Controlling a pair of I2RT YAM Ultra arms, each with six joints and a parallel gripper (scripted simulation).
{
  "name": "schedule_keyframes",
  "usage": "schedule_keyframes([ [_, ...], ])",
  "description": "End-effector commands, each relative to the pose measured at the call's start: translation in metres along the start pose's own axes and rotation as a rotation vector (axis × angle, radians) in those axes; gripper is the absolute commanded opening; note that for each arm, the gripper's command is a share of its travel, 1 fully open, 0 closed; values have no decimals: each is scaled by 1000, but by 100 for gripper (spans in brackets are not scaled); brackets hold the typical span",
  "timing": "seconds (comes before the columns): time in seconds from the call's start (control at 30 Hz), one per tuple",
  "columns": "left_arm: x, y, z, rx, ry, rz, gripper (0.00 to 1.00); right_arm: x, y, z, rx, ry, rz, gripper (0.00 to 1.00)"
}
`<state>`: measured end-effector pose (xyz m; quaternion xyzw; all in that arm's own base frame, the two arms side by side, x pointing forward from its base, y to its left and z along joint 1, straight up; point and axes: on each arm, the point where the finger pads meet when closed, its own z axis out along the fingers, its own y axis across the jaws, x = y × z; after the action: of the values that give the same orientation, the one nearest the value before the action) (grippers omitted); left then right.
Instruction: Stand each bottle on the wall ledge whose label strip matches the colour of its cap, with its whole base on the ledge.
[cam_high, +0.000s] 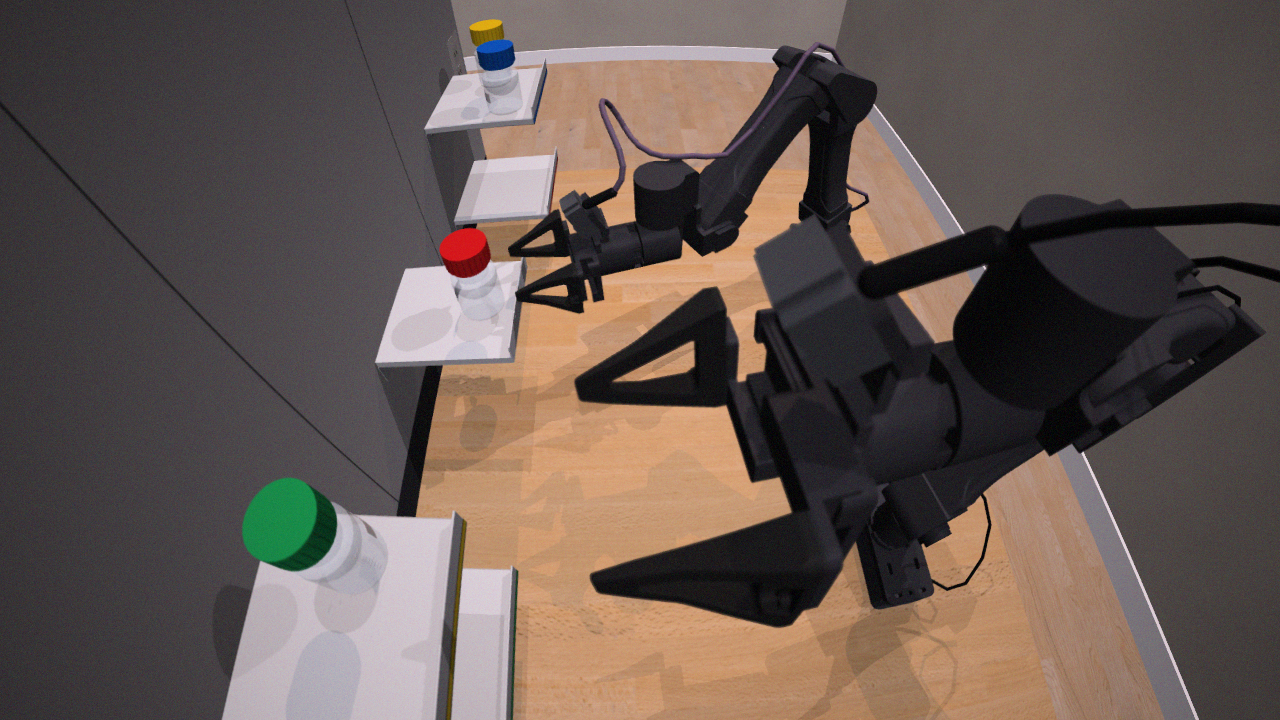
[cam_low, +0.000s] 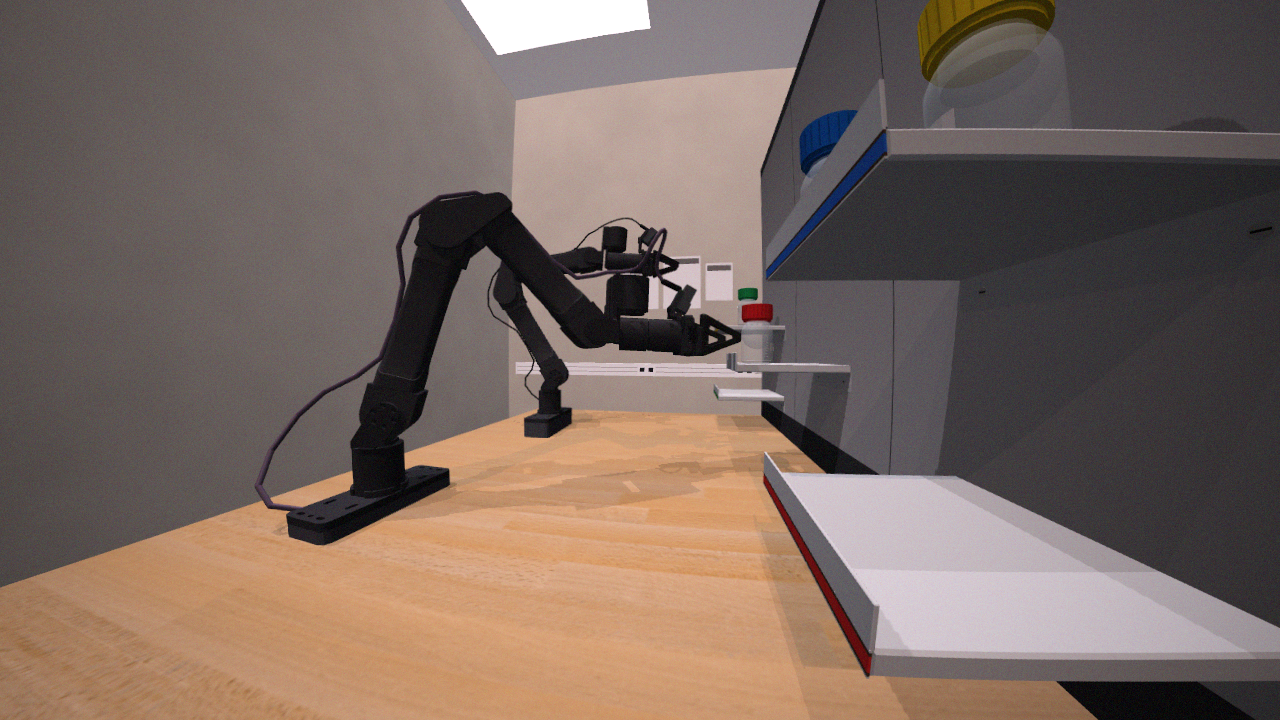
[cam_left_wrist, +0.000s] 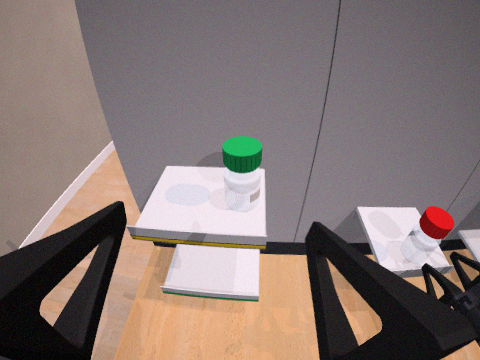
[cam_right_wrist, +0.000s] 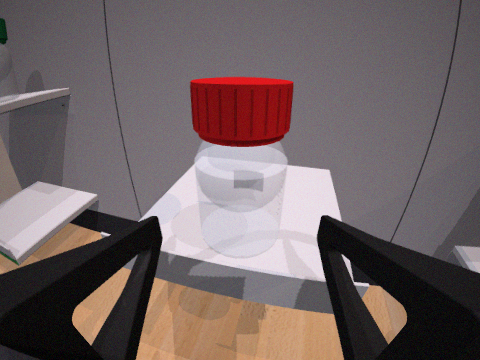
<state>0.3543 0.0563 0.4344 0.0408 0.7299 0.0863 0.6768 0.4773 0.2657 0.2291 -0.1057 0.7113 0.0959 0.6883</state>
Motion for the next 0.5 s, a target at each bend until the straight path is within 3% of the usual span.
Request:
schedule_keyframes([
  [0.0, 0, -1, 2, 4, 24, -2, 100, -28, -3, 3, 2, -67, 14, 81],
  [0.47, 0, -1, 2, 4, 24, -2, 100, -26, -3, 14, -1, -46, 13, 81],
])
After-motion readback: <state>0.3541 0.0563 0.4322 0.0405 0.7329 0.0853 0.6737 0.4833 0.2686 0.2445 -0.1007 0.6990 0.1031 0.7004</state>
